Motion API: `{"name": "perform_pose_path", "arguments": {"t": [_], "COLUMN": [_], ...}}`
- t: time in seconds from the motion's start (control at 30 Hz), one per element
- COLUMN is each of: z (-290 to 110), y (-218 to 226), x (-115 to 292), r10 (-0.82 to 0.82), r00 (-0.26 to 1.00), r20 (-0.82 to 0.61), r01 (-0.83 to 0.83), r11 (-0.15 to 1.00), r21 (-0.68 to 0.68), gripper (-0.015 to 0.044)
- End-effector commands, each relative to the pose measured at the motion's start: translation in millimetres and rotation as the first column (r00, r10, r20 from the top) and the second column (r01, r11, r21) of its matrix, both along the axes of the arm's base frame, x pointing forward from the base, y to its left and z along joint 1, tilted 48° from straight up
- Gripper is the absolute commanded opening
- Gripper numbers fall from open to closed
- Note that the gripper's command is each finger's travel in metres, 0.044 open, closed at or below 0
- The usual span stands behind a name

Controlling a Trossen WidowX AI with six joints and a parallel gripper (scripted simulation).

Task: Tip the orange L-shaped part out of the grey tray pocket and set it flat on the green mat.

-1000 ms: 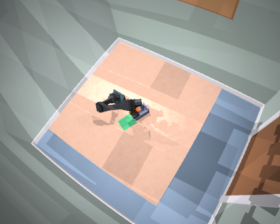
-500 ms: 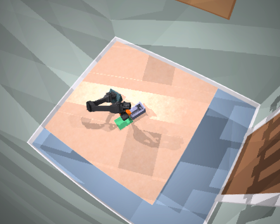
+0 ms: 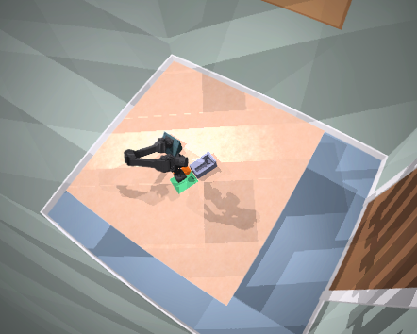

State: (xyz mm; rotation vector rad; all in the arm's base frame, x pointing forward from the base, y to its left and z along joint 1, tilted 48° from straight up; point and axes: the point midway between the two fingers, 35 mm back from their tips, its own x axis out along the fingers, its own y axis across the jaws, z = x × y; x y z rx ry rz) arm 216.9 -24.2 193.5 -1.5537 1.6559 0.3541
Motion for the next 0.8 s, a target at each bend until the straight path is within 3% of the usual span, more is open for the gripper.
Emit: {"name": "perform_pose_path", "arguments": {"t": [0.0,0.77], "z": [-2,-22], "y": [-4,-32], "x": [0,-1], "r10": [-0.015,-0.057], "r00": [1.0,0.997], "r20": [-0.007,-0.05], "r01": [0.015,0.055], "r11": [1.0,0.997], "r21": [-0.009,-0.051], "gripper": [0.0,0.0]}}
